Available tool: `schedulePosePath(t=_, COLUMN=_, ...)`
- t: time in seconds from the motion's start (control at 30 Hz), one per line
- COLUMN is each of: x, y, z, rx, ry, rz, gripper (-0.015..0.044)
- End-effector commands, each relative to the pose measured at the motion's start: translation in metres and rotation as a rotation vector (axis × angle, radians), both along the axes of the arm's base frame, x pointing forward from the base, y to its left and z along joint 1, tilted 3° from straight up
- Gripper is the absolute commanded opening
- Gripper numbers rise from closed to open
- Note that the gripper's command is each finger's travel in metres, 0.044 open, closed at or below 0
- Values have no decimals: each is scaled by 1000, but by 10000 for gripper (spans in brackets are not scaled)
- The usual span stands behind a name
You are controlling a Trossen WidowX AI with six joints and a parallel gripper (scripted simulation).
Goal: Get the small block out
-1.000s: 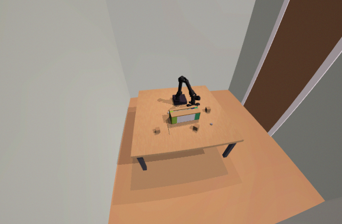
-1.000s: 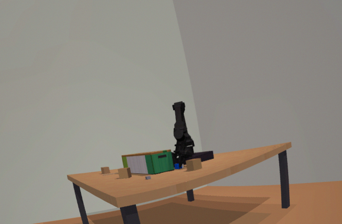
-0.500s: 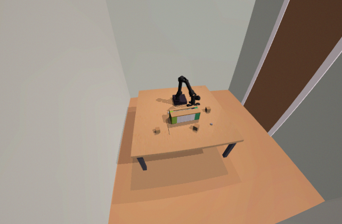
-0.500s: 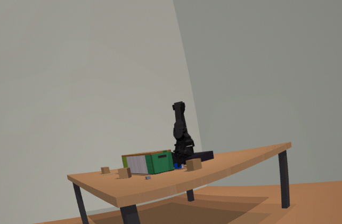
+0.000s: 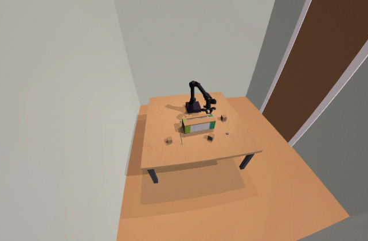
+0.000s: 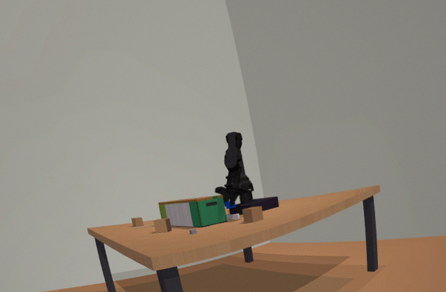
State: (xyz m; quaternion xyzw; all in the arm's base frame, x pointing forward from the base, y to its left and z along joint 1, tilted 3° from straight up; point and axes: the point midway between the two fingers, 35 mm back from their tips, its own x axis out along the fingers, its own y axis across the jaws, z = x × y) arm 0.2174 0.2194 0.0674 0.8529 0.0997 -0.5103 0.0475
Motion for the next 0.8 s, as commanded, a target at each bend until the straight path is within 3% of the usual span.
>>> schedulePosePath(t=0.0, x=0, y=-3, z=9, rx=-3, ry=1, rz=21, gripper=0)
schedulePosePath(t=0.77, x=-20, y=-56, z=93, rx=1, ry=-78, rz=407, gripper=0)
